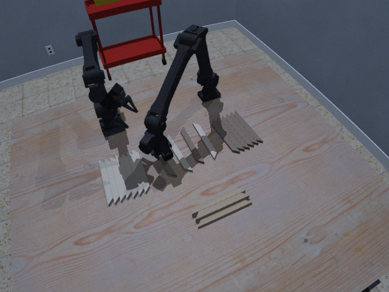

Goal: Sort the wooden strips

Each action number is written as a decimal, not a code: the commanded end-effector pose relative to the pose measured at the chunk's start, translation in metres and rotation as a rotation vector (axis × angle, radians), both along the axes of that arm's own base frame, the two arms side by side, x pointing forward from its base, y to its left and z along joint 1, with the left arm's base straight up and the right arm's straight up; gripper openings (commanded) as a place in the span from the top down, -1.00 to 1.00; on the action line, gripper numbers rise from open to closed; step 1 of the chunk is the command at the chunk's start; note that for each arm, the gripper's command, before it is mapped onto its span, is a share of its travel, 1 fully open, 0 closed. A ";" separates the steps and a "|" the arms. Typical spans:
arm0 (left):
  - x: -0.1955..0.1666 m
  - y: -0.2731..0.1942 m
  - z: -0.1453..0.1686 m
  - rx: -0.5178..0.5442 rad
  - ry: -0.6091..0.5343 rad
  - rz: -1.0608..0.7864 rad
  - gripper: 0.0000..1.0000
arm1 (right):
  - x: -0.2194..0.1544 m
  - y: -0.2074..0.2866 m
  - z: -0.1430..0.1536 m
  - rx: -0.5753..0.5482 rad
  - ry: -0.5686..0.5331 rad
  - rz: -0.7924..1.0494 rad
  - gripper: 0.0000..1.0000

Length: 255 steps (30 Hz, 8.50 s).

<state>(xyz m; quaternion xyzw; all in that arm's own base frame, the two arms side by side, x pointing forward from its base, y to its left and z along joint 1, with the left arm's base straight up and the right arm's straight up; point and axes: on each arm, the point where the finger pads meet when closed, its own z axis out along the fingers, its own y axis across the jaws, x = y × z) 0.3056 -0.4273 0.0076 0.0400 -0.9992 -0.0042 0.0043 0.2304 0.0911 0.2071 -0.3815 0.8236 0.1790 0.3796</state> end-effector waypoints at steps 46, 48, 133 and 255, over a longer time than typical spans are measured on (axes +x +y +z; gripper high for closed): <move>0.011 0.248 0.073 -0.013 -0.023 -0.110 0.56 | 0.100 0.076 0.024 0.211 0.235 -0.127 -0.04; 0.011 0.271 0.074 -0.010 -0.019 -0.115 0.56 | 0.104 0.082 0.013 0.197 0.283 -0.151 -0.04; 0.030 0.364 0.114 -0.013 -0.058 -0.049 -1.00 | 0.081 0.121 -0.181 -0.412 0.784 -0.731 0.56; 0.005 0.335 0.067 -0.004 -0.008 -0.144 0.57 | 0.242 0.062 -0.127 0.089 0.660 -0.709 -0.04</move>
